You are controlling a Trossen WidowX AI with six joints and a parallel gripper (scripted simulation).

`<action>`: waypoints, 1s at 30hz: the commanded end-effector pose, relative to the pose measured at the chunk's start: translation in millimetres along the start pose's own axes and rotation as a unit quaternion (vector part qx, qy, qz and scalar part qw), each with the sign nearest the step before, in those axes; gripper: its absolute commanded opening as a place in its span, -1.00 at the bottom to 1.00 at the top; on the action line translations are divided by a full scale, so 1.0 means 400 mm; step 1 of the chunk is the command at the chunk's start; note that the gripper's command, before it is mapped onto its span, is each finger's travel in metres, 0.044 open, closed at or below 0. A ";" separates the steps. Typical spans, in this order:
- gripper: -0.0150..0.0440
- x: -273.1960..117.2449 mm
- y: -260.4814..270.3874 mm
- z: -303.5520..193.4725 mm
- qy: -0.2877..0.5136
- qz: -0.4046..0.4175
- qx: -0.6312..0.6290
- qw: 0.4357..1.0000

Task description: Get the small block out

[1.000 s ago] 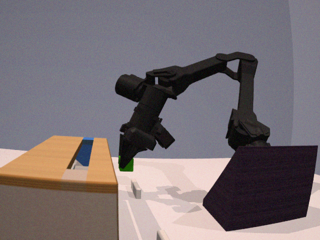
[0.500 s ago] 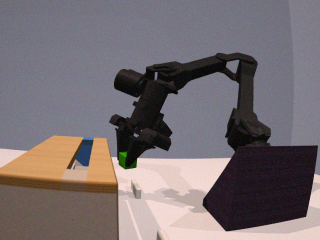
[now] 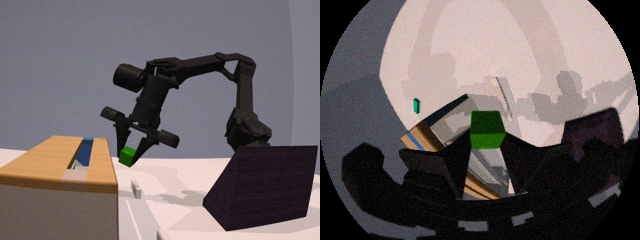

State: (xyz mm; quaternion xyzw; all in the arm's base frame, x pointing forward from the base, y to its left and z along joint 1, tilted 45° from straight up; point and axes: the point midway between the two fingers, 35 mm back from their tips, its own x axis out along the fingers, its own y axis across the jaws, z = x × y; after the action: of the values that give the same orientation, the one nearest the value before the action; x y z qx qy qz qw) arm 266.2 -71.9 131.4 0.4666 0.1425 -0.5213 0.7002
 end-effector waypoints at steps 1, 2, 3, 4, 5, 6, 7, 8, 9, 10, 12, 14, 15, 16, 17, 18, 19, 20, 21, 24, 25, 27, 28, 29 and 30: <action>-0.49 -0.009 -0.001 -0.007 -0.004 -0.002 -0.094 0.996; -0.49 -0.011 -0.002 -0.008 -0.005 -0.003 -0.115 0.993; -0.49 -0.012 -0.003 -0.010 -0.005 -0.003 -0.136 0.991; -0.49 -0.014 -0.004 -0.012 -0.006 -0.004 -0.157 0.988; -0.49 -0.016 -0.005 -0.013 -0.006 -0.005 -0.178 0.984; -0.49 -0.017 -0.006 -0.015 -0.007 -0.006 -0.199 0.980; -0.49 -0.019 -0.007 -0.016 -0.007 -0.006 -0.219 0.976; -0.49 -0.021 -0.008 -0.018 -0.008 -0.007 -0.240 0.971; -0.49 -0.022 -0.008 -0.019 -0.008 -0.008 -0.261 0.965; -0.49 -0.024 -0.009 -0.021 -0.009 -0.009 -0.281 0.960; -0.49 -0.028 -0.011 -0.024 -0.010 -0.010 -0.322 0.947; -0.49 -0.031 -0.013 -0.027 -0.011 -0.012 -0.362 0.932; -0.49 -0.033 -0.014 -0.028 -0.011 -0.013 -0.381 0.924; -0.49 -0.035 -0.015 -0.029 -0.012 -0.014 -0.401 0.916; -0.49 -0.037 -0.015 -0.031 -0.012 -0.014 -0.420 0.907; -0.49 -0.038 -0.016 -0.032 -0.013 -0.015 -0.440 0.898; -0.49 -0.040 -0.017 -0.033 -0.013 -0.016 -0.459 0.888; -0.49 -0.042 -0.018 -0.035 -0.014 -0.017 -0.478 0.878; -0.49 -0.044 -0.019 -0.036 -0.014 -0.018 -0.496 0.868; -0.49 -0.049 -0.021 -0.040 -0.015 -0.020 -0.551 0.834; -0.49 -0.051 -0.022 -0.041 -0.016 -0.021 -0.568 0.822; -0.49 -0.055 -0.023 -0.043 -0.016 -0.023 -0.603 0.797; -0.49 -0.057 -0.024 -0.044 -0.017 -0.024 -0.620 0.784; -0.49 -0.059 -0.025 -0.045 -0.017 -0.025 -0.636 0.771; -0.49 -0.061 -0.025 -0.047 -0.018 -0.026 -0.653 0.757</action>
State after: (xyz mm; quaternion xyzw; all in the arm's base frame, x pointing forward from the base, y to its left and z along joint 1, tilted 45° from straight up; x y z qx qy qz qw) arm 253.5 -45.6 131.4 -0.0531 0.4259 -0.3566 0.8298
